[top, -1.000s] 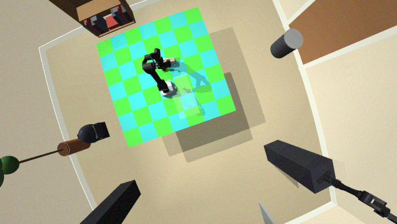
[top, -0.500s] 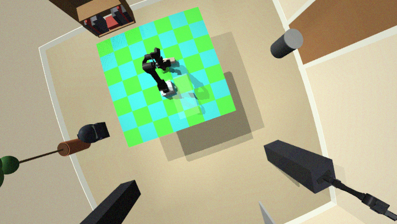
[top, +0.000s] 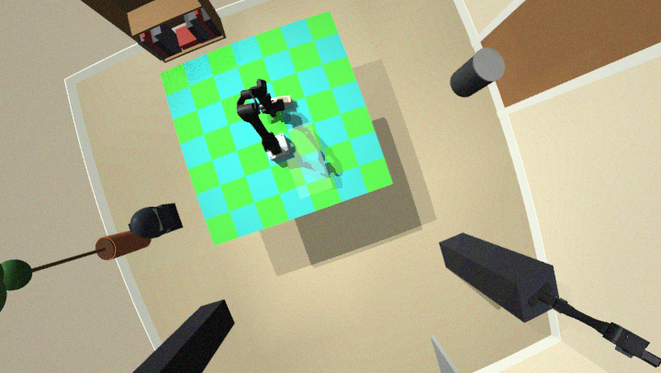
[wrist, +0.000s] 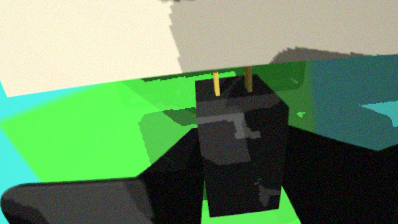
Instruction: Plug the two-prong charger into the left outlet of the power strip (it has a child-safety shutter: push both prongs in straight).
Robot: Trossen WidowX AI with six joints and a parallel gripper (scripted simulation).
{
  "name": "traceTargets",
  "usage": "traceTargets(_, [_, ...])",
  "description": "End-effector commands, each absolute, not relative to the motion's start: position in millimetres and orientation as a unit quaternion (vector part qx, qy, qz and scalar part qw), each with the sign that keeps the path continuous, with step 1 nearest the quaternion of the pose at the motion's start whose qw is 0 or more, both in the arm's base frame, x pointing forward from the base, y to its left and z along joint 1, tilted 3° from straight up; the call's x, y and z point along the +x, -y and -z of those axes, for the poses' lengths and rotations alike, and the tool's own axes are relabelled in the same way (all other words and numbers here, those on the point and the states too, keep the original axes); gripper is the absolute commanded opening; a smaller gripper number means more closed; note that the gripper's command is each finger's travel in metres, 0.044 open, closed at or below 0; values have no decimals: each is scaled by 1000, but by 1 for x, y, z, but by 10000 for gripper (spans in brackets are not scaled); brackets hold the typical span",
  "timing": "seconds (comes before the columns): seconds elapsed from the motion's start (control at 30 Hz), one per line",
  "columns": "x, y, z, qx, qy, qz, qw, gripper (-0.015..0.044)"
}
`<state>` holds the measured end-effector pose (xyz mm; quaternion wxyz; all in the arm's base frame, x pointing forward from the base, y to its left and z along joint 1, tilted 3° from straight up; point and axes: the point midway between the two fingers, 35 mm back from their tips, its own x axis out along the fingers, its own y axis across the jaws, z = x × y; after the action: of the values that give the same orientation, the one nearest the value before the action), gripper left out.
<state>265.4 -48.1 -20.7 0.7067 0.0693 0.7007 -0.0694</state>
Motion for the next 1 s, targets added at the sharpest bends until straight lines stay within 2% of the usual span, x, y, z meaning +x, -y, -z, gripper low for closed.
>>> traceTargets(0.0, [266, 48, 21, 72, -701, 69, 706, 0])
traceTargets(0.97, [274, 49, 20, 72, -701, 69, 706, 0])
